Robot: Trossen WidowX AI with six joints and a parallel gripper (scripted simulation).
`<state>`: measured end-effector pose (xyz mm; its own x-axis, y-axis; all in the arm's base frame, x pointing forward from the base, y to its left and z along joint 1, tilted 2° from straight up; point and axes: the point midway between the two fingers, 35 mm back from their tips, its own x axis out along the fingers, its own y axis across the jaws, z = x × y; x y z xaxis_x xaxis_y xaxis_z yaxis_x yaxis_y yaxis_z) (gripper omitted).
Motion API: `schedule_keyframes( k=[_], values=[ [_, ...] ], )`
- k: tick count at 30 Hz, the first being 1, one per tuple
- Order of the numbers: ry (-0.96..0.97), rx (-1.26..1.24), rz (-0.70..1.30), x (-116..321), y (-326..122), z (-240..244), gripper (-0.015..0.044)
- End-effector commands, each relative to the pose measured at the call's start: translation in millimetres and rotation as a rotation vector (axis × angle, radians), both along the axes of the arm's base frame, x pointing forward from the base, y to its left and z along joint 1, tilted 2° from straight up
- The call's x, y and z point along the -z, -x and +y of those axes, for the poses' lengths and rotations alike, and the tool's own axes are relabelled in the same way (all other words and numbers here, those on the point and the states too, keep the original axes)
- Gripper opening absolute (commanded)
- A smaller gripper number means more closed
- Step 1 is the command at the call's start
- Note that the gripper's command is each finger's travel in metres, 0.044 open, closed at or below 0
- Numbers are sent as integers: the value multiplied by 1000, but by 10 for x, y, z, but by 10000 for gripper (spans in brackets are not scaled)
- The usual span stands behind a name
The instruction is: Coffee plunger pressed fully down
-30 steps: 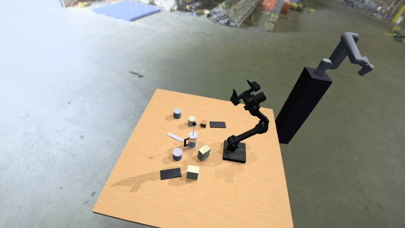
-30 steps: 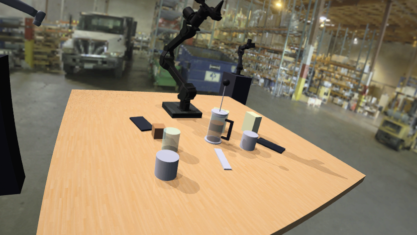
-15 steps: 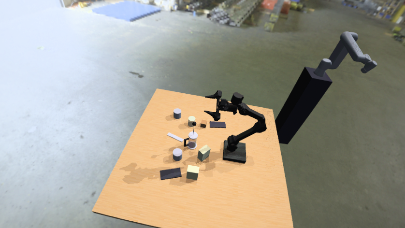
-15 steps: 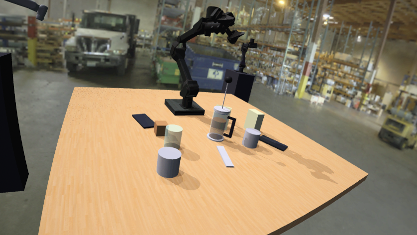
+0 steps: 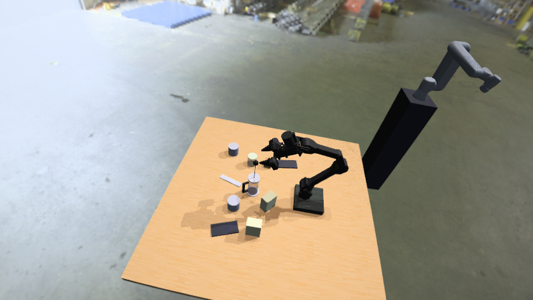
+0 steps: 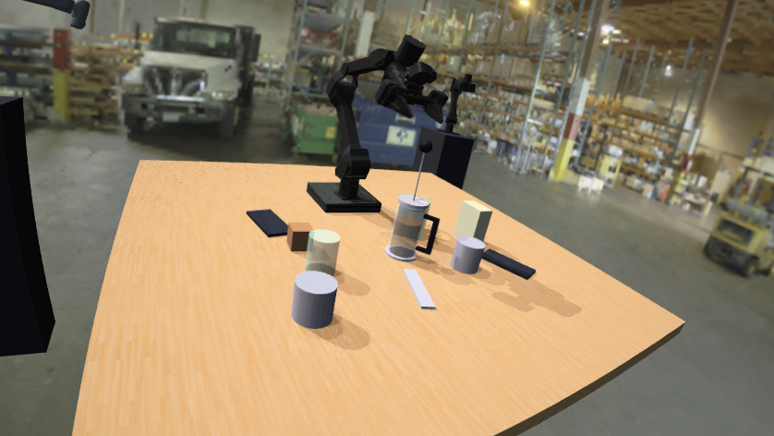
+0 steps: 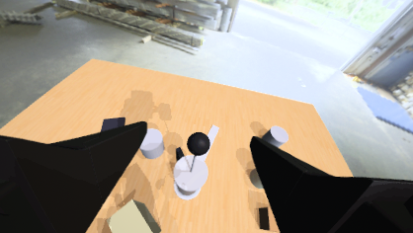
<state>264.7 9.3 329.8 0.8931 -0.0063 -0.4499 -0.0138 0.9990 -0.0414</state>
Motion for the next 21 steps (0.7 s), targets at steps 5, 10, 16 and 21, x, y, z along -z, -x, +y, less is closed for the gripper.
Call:
schedule_keyframes(
  k=[5,10,16,21],
  values=[
    [-16,20,9,364,53,-34,440],
    [-16,20,9,370,31,-34,440],
    [-16,20,8,410,-53,-35,440],
    [-16,20,8,447,-126,-36,440]
  ],
)
